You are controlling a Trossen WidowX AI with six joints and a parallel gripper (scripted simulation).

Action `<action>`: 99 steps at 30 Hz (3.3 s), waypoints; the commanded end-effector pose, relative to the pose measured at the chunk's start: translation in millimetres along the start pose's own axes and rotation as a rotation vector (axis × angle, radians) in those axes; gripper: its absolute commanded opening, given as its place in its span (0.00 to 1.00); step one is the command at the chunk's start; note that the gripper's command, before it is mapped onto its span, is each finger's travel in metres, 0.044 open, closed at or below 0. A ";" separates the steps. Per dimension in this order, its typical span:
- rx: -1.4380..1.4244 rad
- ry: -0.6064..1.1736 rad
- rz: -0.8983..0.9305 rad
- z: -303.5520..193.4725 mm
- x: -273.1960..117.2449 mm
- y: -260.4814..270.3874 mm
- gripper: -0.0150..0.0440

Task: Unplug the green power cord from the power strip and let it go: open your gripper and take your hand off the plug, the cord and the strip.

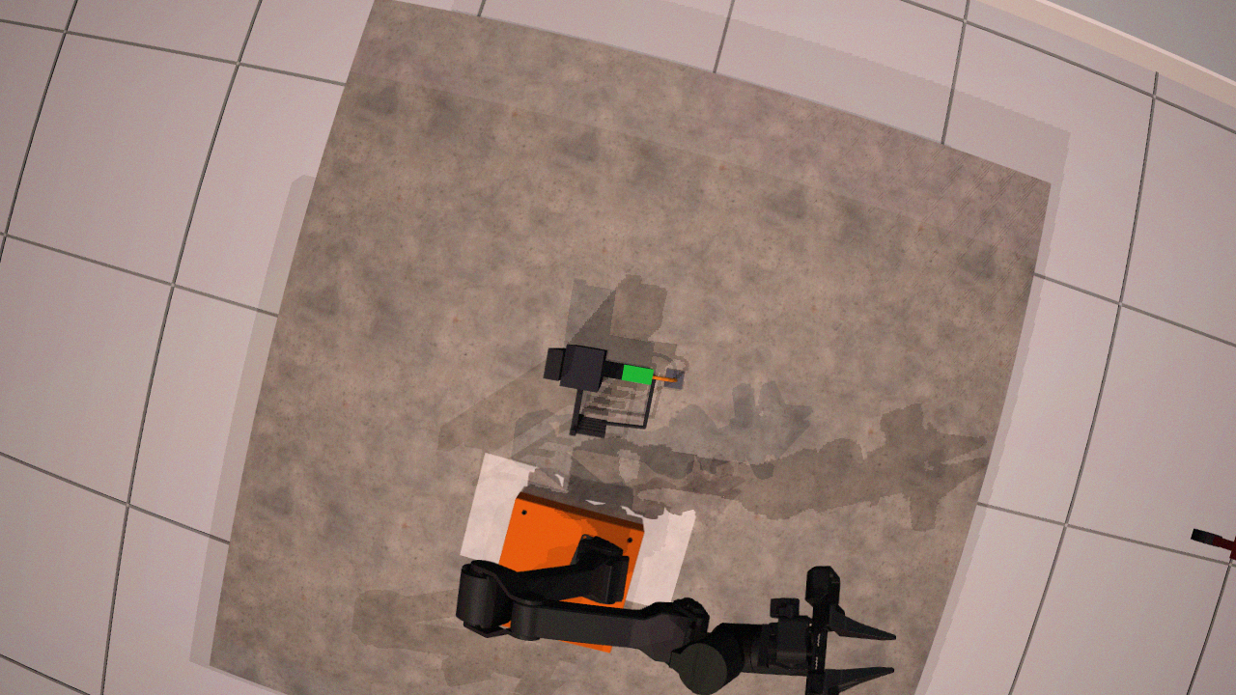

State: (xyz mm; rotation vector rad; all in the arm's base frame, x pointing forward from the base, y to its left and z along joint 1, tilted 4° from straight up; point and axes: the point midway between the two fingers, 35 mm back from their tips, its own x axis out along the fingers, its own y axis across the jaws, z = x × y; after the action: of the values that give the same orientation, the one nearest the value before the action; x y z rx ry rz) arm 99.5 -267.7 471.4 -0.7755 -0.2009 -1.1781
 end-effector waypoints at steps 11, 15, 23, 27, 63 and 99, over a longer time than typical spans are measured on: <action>0.713 0.545 0.481 -56.3 1.0 195.3 0.53; 0.860 0.786 0.589 -60.8 -27.4 256.7 0.53; 0.981 1.361 0.673 -59.0 -120.5 355.0 0.53; 0.923 1.659 0.630 -53.0 -182.3 385.3 0.53; 0.565 2.090 0.337 -22.2 -333.4 393.0 0.53; 0.567 2.093 0.345 -22.3 -347.7 397.9 0.25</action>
State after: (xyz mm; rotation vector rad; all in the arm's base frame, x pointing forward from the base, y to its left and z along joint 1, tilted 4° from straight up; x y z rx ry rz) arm 306.2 45.1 97.9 1.0696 1.2299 -0.9869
